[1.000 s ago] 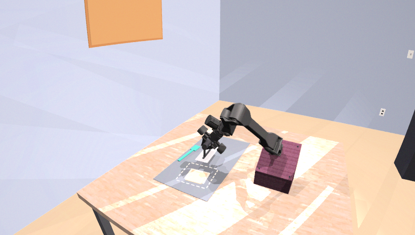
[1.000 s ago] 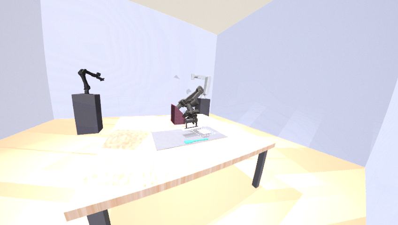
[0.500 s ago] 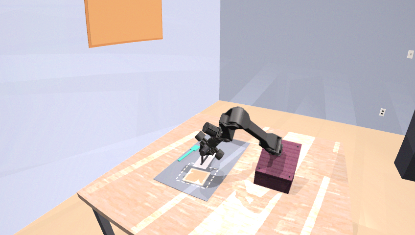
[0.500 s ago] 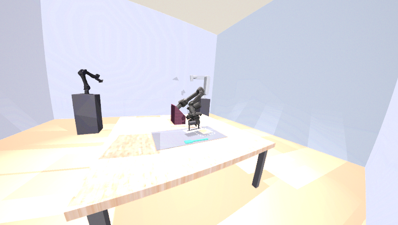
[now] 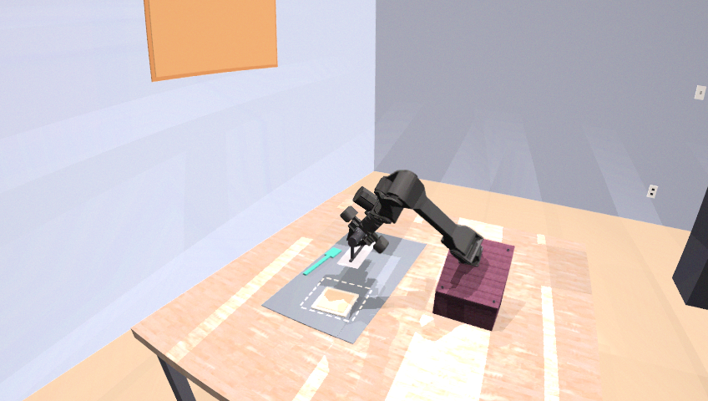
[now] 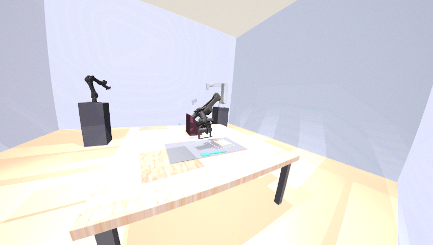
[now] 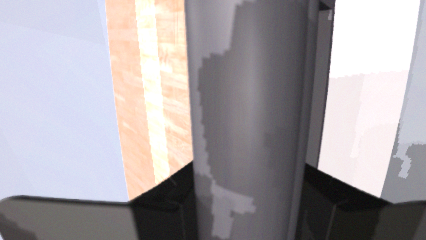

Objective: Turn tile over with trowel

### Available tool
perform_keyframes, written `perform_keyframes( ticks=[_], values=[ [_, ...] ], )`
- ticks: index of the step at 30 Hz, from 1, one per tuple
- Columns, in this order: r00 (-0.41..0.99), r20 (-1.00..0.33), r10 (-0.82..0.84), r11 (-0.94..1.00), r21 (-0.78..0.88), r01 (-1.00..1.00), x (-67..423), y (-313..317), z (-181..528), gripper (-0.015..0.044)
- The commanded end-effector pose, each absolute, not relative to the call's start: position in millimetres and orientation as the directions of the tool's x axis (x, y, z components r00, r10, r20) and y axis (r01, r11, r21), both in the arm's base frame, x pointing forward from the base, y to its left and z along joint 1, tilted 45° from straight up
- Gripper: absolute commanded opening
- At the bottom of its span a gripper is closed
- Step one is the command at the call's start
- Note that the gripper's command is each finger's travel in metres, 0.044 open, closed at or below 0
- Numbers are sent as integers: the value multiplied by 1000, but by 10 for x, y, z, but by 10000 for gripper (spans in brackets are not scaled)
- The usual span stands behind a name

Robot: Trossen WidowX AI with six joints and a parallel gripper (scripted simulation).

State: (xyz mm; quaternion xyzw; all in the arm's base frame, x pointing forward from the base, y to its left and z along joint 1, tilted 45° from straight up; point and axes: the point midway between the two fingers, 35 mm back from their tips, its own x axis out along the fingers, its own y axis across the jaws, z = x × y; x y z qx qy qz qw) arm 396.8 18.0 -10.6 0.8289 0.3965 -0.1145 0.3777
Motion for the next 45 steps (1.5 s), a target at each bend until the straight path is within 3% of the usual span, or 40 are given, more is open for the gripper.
perform_keyframes(
  ticks=[1,45],
  values=[
    [671,-475,569,-408,546,732,3991,-115,-119,0],
    [671,-472,572,-411,544,732,3984,-183,-129,0]
  ],
)
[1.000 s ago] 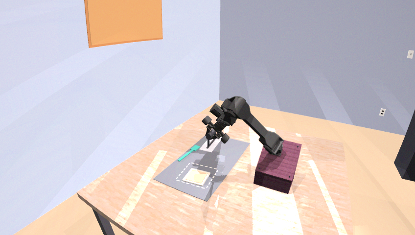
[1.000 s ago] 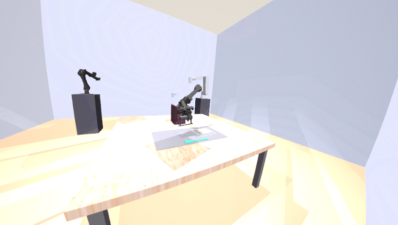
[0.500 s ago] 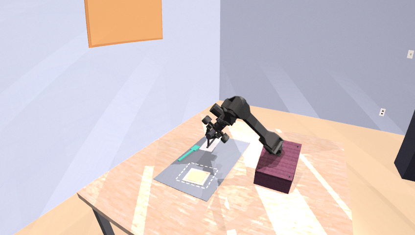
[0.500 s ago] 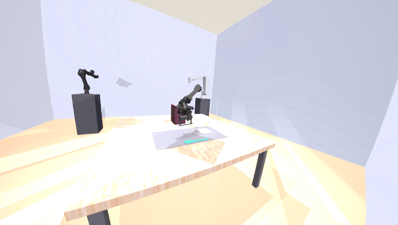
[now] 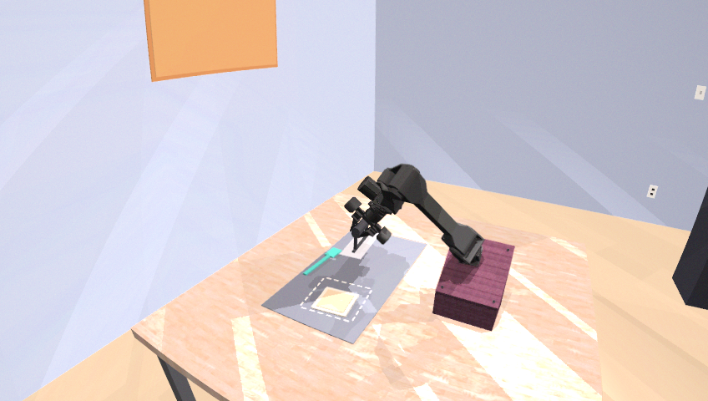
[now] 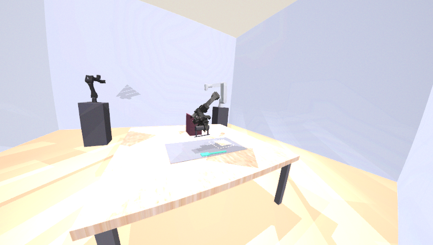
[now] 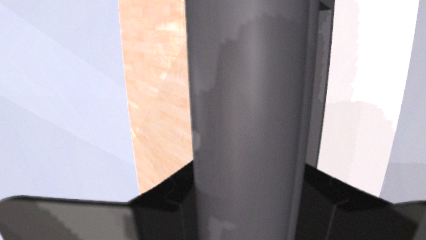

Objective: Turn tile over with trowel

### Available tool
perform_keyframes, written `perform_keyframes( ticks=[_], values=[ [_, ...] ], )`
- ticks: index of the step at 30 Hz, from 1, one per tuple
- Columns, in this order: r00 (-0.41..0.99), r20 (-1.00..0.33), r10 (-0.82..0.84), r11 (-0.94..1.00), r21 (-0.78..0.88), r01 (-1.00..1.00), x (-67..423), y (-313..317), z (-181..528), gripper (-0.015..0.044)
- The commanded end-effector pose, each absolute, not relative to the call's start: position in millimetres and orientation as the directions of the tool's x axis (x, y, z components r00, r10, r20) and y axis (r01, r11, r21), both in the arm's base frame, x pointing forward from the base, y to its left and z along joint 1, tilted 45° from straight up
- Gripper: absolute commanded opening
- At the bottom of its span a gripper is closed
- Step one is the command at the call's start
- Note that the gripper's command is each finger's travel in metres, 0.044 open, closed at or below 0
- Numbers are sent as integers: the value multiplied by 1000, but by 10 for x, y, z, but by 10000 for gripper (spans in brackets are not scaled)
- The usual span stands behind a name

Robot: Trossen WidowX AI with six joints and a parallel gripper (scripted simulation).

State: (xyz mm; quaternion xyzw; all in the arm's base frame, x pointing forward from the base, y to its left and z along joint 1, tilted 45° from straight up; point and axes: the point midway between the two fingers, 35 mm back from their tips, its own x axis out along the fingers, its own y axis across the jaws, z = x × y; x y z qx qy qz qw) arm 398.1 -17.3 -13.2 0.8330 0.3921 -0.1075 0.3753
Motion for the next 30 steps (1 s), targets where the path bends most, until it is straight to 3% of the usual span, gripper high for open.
perform_keyframes(
  ticks=[1,10,30],
  values=[
    [670,-473,572,-411,542,733,3982,-176,-131,0],
    [662,-487,569,-401,539,741,3837,-321,-399,0],
    [661,-489,569,-396,542,741,2988,-668,-1363,0]
  ],
)
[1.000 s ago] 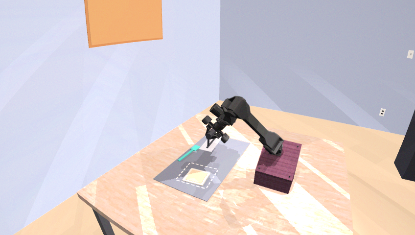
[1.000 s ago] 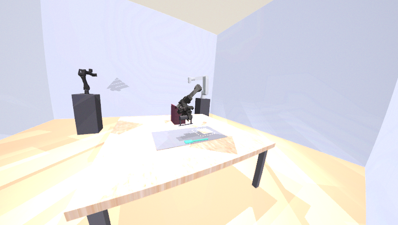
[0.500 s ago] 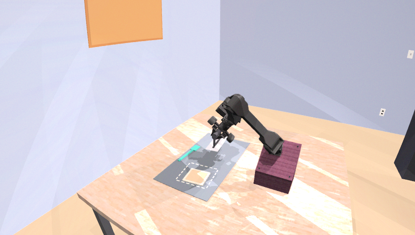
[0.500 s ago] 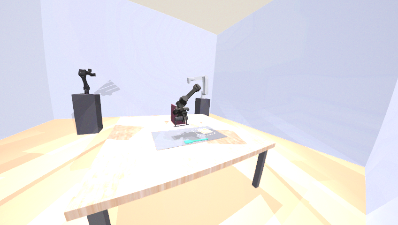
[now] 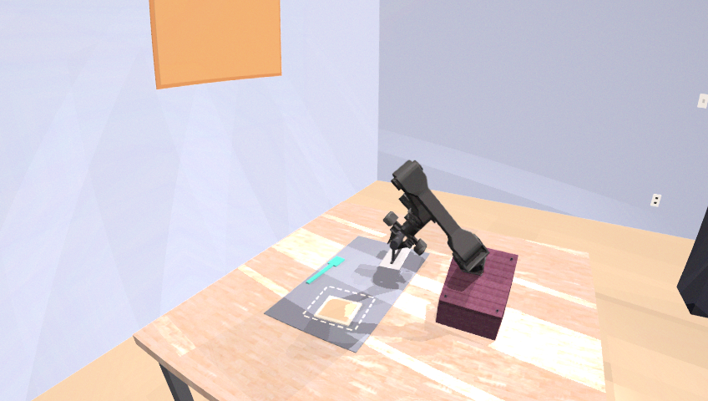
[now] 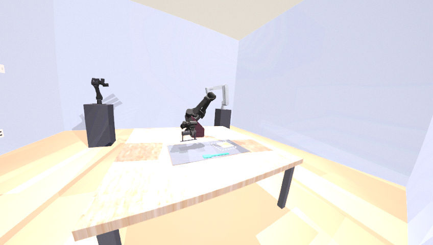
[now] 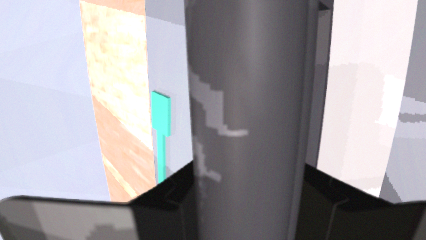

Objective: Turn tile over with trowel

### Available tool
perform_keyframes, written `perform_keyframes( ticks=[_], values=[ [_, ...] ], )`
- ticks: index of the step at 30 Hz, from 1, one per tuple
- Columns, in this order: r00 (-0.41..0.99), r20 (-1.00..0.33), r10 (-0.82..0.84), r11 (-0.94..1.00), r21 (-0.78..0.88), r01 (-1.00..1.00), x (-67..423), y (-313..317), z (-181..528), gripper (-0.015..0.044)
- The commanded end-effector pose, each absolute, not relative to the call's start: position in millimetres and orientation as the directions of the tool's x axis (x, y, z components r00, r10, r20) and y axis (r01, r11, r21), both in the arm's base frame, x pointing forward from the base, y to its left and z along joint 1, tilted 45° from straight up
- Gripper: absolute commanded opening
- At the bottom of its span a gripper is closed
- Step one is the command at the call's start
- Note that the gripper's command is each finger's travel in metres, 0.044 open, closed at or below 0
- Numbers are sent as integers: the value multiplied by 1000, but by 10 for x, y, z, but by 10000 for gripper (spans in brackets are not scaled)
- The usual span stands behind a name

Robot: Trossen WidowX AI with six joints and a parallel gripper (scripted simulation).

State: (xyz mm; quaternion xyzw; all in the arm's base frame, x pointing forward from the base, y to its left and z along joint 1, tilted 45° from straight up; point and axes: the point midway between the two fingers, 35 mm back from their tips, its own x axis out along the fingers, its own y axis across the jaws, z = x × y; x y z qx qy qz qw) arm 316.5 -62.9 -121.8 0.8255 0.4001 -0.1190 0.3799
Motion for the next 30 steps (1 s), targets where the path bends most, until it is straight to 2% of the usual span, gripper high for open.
perform_keyframes(
  ticks=[1,6,30],
  values=[
    [663,-487,569,-398,543,740,2942,-671,-1400,0],
    [671,-475,569,-406,548,732,2782,-672,-1515,0],
    [671,-476,569,-406,547,732,2801,-449,-1749,0]
  ],
)
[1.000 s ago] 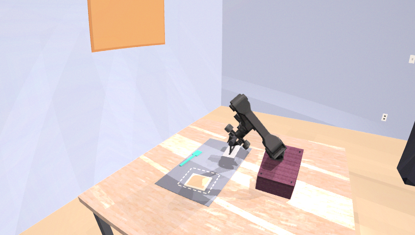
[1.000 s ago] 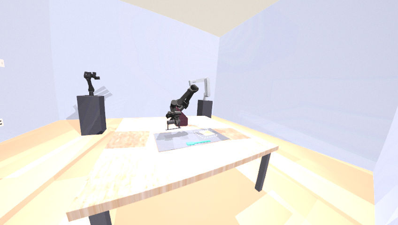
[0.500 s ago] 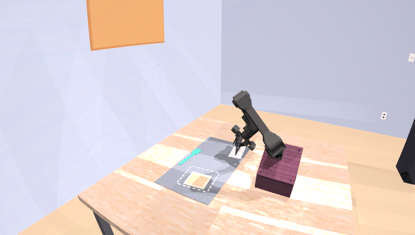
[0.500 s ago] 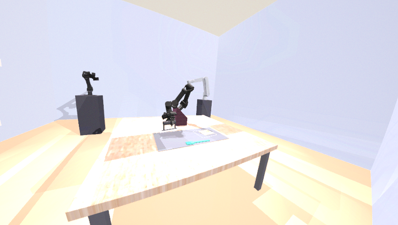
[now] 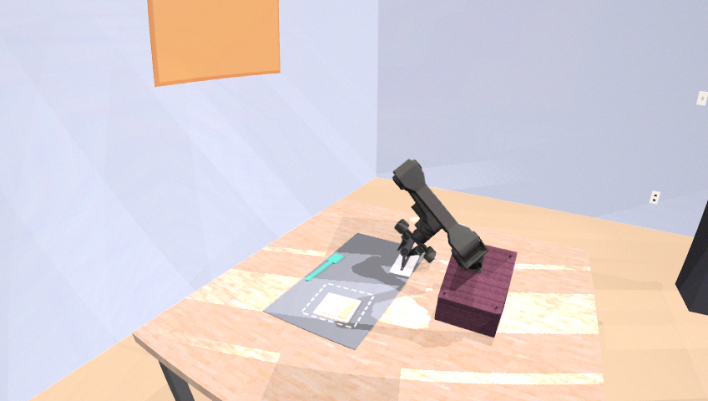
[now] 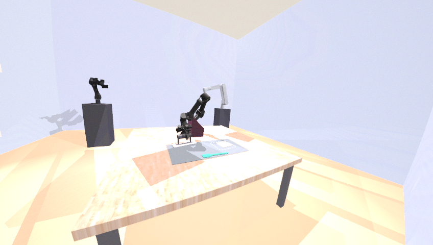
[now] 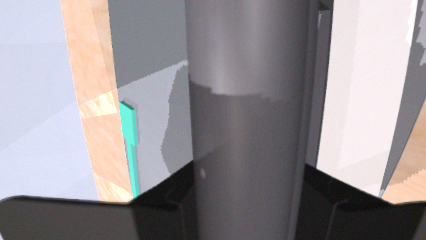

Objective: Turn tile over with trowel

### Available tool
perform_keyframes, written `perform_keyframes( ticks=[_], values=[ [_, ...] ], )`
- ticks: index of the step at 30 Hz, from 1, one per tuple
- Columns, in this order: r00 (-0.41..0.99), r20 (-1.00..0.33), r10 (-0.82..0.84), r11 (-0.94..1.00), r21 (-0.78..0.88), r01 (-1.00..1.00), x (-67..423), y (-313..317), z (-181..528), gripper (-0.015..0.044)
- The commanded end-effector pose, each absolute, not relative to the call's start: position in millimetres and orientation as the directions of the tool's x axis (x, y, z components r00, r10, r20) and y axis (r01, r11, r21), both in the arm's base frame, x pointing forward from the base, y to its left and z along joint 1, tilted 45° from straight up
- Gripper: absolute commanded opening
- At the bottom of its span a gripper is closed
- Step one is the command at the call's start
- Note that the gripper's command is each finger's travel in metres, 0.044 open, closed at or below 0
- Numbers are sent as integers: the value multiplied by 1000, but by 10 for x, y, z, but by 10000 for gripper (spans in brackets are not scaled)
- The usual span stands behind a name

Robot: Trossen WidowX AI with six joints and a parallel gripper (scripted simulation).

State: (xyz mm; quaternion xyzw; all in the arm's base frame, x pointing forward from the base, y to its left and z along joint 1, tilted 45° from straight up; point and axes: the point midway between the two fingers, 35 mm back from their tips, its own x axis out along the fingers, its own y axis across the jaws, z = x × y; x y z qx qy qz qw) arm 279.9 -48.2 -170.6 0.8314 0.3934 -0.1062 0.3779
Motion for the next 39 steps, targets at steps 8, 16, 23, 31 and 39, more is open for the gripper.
perform_keyframes(
  ticks=[8,16,23,31,39],
  values=[
    [671,-475,569,-407,547,732,2799,-410,-1782,79],
    [671,-475,569,-407,547,732,2799,-410,-1782,289],
    [671,-475,569,-407,547,732,2799,-410,-1782,300],
    [666,-485,567,-400,544,737,2701,-525,-1737,300],
    [665,-485,568,-398,545,738,2506,-693,-1602,300]
  ],
)
